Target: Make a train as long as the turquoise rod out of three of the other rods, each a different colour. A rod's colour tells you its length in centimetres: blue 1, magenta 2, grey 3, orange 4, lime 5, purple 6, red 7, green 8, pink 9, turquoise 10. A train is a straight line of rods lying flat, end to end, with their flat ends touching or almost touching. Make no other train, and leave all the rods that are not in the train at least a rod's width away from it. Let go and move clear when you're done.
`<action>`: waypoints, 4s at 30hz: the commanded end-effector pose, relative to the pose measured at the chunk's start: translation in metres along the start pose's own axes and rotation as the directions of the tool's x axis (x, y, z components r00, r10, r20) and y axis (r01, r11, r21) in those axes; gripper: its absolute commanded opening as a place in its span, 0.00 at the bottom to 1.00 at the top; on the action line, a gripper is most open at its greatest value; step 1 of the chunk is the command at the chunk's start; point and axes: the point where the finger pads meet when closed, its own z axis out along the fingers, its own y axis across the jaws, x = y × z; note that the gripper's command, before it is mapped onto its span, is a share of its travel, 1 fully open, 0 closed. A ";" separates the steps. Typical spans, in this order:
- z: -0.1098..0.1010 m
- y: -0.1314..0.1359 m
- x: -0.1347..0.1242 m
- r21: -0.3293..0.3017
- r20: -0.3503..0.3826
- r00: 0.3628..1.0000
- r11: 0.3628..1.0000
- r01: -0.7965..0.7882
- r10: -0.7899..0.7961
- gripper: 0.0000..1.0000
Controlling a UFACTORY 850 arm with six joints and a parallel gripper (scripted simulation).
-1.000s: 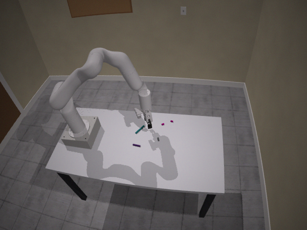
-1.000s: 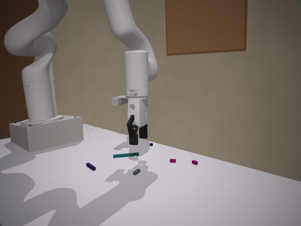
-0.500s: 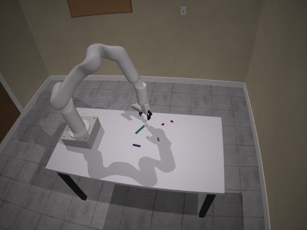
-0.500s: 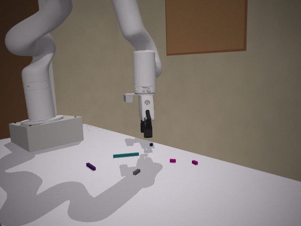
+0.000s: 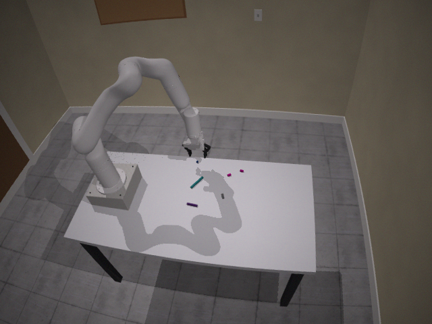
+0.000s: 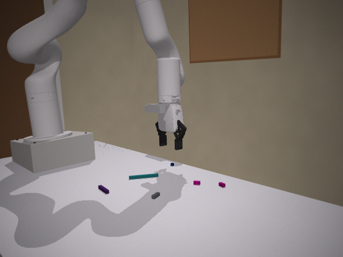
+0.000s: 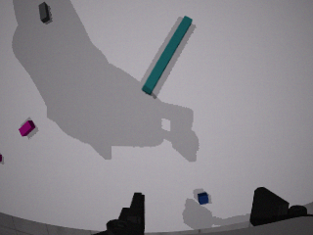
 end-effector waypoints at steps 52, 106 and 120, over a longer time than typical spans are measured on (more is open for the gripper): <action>0.000 0.018 -0.019 -0.008 0.021 0.985 0.986 0.169 -0.169 0.24; 0.050 0.018 -0.020 -0.009 0.022 0.985 0.986 0.169 -0.169 0.24; 0.050 0.018 -0.020 -0.009 0.022 0.985 0.986 0.169 -0.169 0.24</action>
